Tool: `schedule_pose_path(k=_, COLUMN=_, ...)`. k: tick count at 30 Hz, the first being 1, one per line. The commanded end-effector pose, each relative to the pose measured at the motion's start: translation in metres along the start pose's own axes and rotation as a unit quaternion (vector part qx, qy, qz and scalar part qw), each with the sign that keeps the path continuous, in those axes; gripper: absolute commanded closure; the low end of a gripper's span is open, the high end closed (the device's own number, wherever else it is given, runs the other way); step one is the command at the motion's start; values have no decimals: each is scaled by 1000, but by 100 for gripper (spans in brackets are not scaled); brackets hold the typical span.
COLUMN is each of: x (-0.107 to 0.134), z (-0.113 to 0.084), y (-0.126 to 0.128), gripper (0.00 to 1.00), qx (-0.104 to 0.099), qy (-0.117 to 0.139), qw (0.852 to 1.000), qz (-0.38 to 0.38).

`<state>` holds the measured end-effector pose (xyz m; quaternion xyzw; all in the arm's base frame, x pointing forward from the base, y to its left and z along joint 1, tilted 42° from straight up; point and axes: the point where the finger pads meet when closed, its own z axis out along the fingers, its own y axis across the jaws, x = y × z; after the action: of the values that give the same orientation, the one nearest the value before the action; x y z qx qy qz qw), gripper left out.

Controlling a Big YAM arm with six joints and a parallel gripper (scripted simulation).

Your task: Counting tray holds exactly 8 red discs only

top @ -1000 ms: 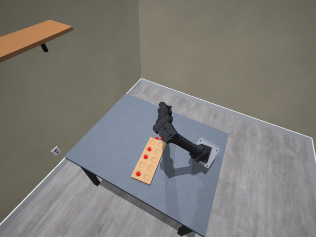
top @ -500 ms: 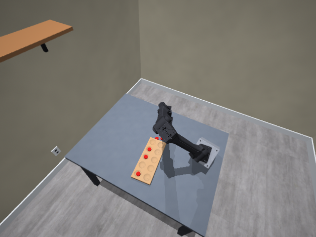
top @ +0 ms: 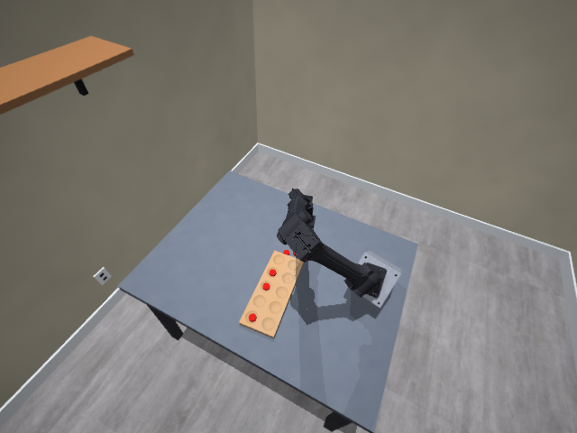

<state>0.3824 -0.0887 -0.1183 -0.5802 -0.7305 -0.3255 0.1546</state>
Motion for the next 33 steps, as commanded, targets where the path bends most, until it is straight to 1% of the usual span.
schedule_pose_path(k=1, x=0, z=13, y=-1, gripper=54, qx=3, qy=2, qw=1000, qz=2)
schedule_pose_path(k=6, x=1, z=20, y=-1, gripper=54, qx=3, qy=2, qw=1000, qz=2)
schedule_pose_path(k=8, x=1, z=20, y=-1, gripper=54, qx=3, qy=2, qw=1000, qz=2)
schedule_pose_path(k=9, x=-3, z=19, y=5, gripper=54, qx=0, qy=-1, qw=1000, qz=-3)
schedule_pose_path(k=12, x=1, z=26, y=-1, gripper=54, qx=4, qy=3, qw=1000, qz=2)
schedule_pose_path(k=33, x=1, z=57, y=-2, gripper=54, qx=4, qy=3, qw=1000, qz=2)
